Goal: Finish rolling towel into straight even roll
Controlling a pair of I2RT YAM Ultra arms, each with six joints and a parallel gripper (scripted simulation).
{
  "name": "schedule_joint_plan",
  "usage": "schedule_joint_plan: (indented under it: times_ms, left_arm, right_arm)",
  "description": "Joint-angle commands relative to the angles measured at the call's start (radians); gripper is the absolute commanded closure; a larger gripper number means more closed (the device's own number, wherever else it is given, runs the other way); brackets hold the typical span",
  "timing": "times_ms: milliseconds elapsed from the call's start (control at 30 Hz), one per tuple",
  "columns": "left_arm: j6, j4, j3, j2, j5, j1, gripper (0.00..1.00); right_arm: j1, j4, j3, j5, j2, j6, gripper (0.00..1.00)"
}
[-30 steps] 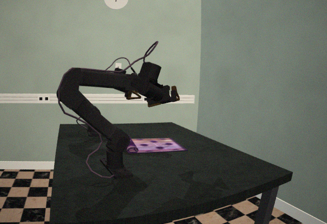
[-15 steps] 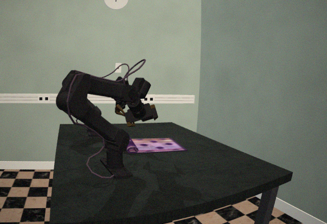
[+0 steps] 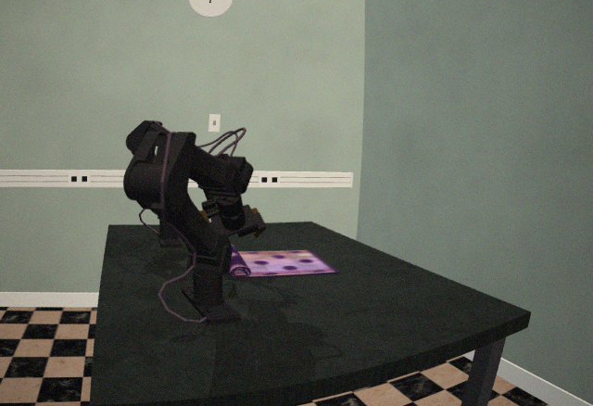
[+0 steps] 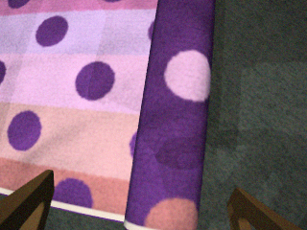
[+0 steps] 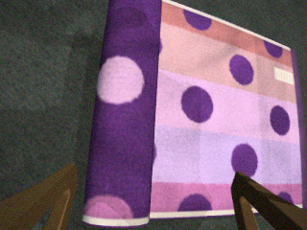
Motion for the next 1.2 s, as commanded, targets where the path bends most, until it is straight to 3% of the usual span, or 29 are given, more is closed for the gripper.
schedule_joint_plan:
  times_ms: [0,667,1133,1167]
  left_arm:
    - [0.016,0.039,-0.009,0.031,-0.027,-0.030,0.02]
    - [0.016,0.200,-0.103,0.099,-0.029,-0.033,0.02]
    - [0.007,0.388,-0.172,0.214,-0.035,-0.043,0.02]
    - [0.007,0.390,-0.172,0.216,-0.035,-0.043,0.06]
  right_arm:
    - [0.029,0.023,-0.014,0.037,0.030,0.020,0.02]
    - [0.032,0.030,-0.015,0.040,0.037,0.023,0.02]
    - [0.032,0.030,-0.015,0.040,0.037,0.023,0.02]
    - [0.032,0.030,-0.015,0.040,0.037,0.023,0.02]
